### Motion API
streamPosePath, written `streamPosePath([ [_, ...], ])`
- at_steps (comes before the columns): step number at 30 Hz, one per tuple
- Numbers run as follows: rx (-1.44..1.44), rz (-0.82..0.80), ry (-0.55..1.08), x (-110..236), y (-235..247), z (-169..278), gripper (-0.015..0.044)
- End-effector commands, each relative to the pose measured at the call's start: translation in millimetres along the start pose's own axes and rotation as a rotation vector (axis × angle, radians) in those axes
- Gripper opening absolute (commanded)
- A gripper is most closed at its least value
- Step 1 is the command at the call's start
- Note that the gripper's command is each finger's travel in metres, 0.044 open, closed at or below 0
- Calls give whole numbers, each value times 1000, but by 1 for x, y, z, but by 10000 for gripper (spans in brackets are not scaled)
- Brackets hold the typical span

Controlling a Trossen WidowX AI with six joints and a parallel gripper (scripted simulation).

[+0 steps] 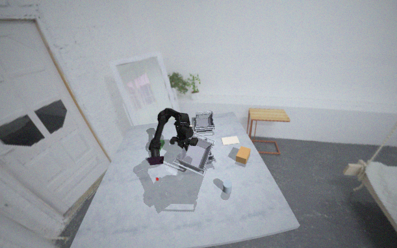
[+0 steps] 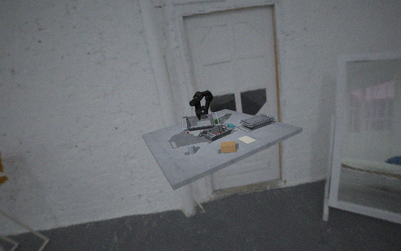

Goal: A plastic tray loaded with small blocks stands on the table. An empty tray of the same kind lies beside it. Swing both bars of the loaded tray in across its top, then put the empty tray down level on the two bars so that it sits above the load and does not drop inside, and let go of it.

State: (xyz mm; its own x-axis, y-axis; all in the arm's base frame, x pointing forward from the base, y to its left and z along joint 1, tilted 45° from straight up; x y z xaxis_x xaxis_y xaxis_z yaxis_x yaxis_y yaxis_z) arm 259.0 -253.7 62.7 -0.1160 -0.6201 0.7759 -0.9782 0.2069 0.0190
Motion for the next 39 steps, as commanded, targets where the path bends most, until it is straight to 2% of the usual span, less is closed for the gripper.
streamPosePath([
  [1, 71, 41, 8, 9, -9, -25, 0],
  [18, 327, 68, -33, 1, -26, -123, 0],
  [39, 330, 69, -34, 1, -26, -124, 0],
])
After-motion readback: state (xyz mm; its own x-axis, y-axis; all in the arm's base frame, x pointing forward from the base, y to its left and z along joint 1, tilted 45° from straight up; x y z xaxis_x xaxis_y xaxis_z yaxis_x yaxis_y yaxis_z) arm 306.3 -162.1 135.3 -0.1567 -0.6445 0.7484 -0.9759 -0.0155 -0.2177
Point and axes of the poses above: the point midway between the two fingers, 35 mm back from their tips, its own x axis back along the fingers, its own y axis across the jaws, z = x × y, the point moved 2 cm from there along x, back along the fingers, and after that the axes turned 15 degrees about x, right-handed, at the moved point
